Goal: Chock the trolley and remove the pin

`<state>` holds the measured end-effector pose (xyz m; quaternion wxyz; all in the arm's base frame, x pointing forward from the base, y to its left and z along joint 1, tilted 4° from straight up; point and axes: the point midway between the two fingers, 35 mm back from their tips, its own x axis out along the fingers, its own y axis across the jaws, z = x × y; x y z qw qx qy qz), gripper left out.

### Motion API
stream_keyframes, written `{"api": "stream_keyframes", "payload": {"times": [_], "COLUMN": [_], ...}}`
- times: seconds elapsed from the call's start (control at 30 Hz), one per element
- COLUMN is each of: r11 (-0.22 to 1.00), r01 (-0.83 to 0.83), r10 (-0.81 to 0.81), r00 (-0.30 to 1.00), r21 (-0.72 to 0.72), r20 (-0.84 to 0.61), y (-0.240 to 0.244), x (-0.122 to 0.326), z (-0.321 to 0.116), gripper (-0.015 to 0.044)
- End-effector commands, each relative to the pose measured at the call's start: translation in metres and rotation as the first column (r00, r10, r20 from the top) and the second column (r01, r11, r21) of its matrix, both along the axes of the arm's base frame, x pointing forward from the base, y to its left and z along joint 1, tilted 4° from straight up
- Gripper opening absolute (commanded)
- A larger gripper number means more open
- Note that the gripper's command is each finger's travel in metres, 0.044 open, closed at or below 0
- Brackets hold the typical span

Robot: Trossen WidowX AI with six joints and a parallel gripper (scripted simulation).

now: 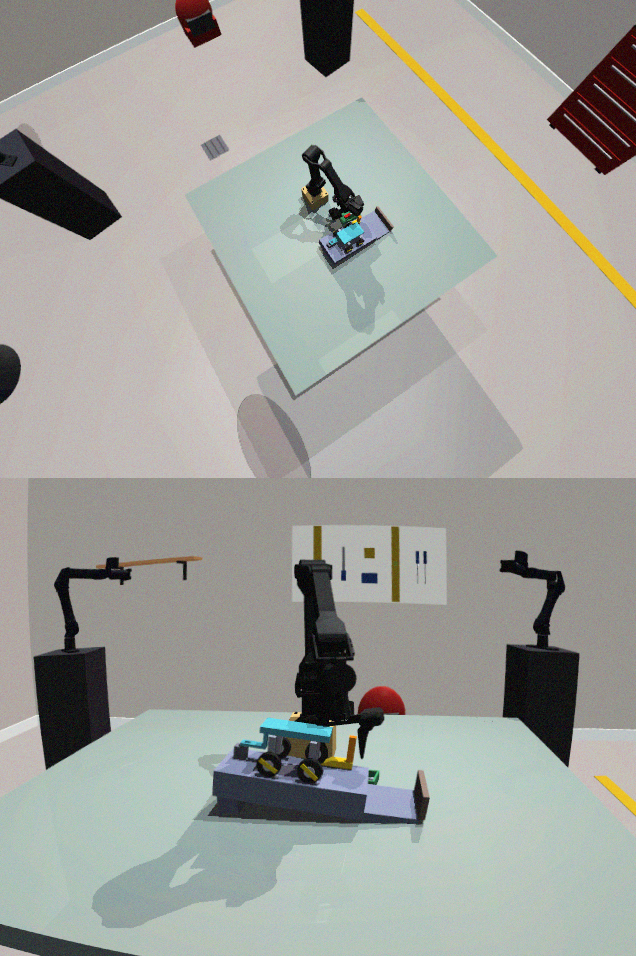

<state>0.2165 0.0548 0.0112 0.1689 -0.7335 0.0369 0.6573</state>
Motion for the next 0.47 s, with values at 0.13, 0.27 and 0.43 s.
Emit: {"api": "stream_keyframes", "payload": {"times": [0.13,0.27,0.43], "r11": [1.000,1.000,1.000], "r01": [-0.005,-0.005,-0.005], "r10": [0.005,0.005,0.005], "r00": [1.000,1.000,1.000], "r21": [0.005,0.005,0.005], "r20": [-0.002,-0.002,-0.002], "y": [0.000,0.000,0.000], "x": [-0.003,-0.004,-0.006], "z": [0.023,0.039,0.054], "gripper": [0.0440,0.0440,0.0440]}}
